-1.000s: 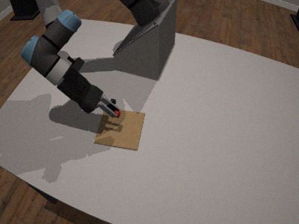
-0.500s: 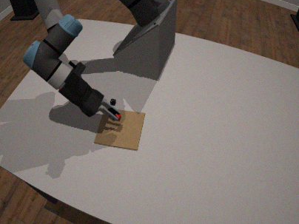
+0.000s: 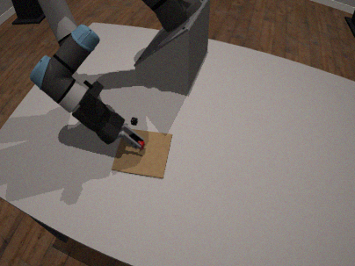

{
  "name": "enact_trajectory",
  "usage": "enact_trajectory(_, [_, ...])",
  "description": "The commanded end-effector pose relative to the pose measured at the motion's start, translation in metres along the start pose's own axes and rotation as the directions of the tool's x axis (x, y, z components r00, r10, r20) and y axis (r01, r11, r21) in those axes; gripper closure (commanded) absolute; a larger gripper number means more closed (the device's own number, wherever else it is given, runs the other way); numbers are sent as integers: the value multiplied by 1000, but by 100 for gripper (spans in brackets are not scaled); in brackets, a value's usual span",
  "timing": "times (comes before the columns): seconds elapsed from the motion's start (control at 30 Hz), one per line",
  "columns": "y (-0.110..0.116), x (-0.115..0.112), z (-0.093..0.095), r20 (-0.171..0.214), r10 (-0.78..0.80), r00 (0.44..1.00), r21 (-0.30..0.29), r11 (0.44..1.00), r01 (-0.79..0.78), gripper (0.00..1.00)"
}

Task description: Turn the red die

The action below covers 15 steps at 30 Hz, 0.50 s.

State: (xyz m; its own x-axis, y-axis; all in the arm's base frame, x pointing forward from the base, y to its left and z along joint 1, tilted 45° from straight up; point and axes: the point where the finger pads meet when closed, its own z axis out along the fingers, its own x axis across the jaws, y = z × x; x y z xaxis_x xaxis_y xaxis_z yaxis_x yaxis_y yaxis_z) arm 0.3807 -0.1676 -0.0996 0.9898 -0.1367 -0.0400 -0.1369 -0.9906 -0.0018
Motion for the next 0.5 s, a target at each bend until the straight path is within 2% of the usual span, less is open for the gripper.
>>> enact_trajectory(0.0, [4, 0, 4, -1, -1, 1000, 0, 1000, 1, 66])
enact_trajectory(0.47, [12, 1, 12, -1, -1, 1000, 0, 1000, 1, 66])
